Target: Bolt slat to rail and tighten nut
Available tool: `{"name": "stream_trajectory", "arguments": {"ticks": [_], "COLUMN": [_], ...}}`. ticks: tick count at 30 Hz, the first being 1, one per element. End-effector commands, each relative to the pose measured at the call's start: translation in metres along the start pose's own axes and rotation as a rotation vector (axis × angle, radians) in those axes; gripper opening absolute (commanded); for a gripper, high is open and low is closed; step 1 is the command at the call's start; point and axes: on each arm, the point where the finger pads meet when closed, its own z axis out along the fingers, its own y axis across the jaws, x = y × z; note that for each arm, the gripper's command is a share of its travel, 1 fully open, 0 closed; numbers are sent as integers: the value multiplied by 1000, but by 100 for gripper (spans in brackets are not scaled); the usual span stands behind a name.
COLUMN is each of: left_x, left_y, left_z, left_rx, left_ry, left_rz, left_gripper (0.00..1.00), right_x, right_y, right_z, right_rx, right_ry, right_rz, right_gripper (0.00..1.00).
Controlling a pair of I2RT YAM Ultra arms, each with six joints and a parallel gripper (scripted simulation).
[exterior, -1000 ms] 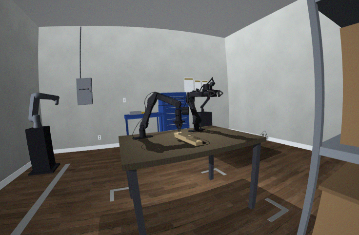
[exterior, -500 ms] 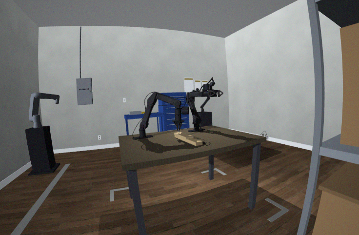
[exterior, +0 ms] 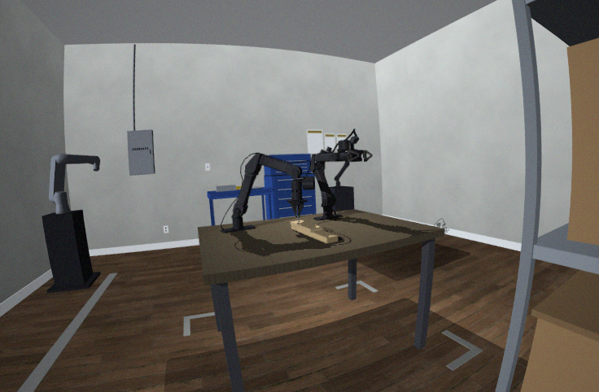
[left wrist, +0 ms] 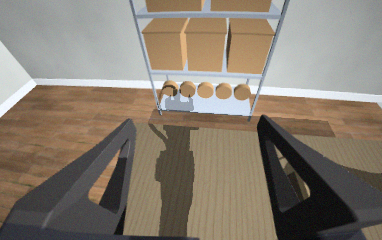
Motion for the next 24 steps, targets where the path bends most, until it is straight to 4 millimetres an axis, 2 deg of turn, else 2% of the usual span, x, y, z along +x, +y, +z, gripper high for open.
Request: {"name": "stream_trajectory", "arguments": {"ticks": [1,6,7,24], "left_x": [-9,-9,-9,-9], "left_y": [0,0,0,0], "left_z": [-5,-5,-5,-5], "left_rx": [5,5,5,5], "left_ry": [-26,-26,-26,-26], "left_rz": [3,3,3,3], "left_gripper": [100,100,100,100], "right_x": [5,5,3,-11], "right_y": [-1,-1,-2,-7], "right_z": [-19,-19,-13,-14], "right_rx": [33,33,27,26], "right_ry": [14,14,10,9], "right_rz": [5,5,4,4], "right_gripper": [12,12,12,12]}}
